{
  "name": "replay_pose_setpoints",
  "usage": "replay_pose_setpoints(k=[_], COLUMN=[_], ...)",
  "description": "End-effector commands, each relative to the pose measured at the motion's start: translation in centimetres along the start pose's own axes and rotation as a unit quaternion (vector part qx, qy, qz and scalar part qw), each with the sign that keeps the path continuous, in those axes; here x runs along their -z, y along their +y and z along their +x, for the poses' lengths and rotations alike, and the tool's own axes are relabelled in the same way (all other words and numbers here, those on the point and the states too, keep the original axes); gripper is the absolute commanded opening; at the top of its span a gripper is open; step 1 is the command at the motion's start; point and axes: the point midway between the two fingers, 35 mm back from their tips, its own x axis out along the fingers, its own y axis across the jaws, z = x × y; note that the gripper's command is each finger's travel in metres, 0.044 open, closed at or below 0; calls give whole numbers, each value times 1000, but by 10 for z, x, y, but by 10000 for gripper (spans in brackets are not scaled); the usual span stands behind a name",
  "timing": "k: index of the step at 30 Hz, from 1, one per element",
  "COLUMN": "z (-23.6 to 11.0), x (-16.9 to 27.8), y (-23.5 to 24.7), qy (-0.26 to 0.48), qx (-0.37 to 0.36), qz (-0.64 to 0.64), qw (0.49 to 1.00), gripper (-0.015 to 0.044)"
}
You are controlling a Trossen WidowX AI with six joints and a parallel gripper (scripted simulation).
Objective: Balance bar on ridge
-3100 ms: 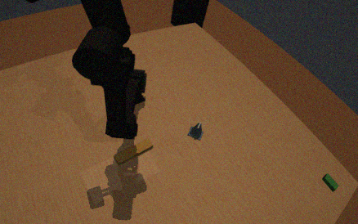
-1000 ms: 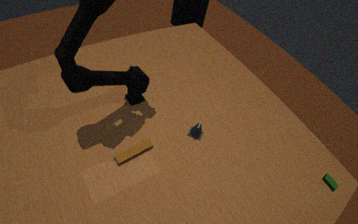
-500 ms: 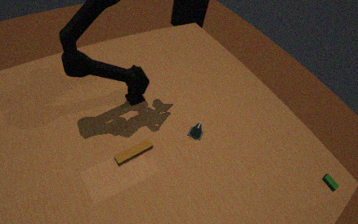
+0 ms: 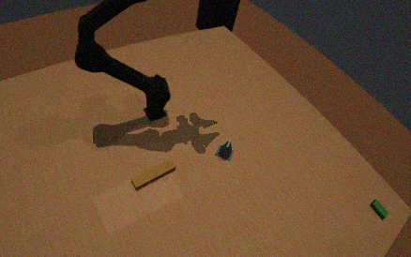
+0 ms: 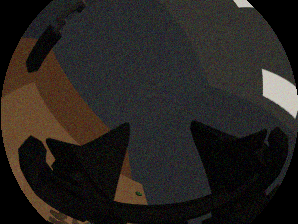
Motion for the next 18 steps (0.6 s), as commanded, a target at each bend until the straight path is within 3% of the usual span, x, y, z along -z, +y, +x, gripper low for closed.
replay_pose_setpoints(k=[1,18], z=[11,24], x=[24,121], y=[3,15], qy=[50,228], qx=[2,25], qz=[30,181], qw=[998,956], gripper=[315,315])
